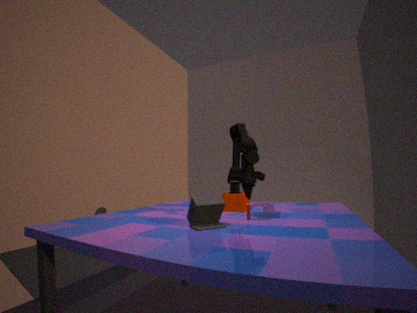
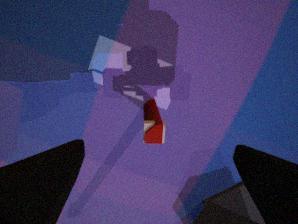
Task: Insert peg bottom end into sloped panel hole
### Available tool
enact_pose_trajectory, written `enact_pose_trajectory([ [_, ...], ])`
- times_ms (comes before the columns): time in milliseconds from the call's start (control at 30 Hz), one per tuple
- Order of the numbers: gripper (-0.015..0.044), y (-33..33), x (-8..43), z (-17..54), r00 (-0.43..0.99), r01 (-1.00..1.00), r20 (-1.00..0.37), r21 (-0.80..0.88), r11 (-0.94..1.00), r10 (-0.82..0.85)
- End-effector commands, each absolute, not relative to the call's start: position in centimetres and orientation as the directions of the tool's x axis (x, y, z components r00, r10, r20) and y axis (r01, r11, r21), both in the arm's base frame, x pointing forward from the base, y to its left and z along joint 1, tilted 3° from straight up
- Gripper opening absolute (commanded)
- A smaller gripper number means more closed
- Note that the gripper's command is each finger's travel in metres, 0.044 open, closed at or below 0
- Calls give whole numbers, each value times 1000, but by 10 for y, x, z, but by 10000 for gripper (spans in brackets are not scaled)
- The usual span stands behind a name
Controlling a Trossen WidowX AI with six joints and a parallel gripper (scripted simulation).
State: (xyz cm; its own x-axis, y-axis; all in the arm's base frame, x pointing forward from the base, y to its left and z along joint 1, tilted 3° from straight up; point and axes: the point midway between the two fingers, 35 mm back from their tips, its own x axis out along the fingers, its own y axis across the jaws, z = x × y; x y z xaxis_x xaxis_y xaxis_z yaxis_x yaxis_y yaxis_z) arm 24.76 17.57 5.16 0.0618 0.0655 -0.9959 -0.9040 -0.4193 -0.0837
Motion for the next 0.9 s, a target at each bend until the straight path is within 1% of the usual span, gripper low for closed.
enact_pose_trajectory([
  [0,440,177,247,43,50,-902,-997,-71,-426,61],
  [867,440,178,249,1,50,-902,-997,-71,-426,61],
])
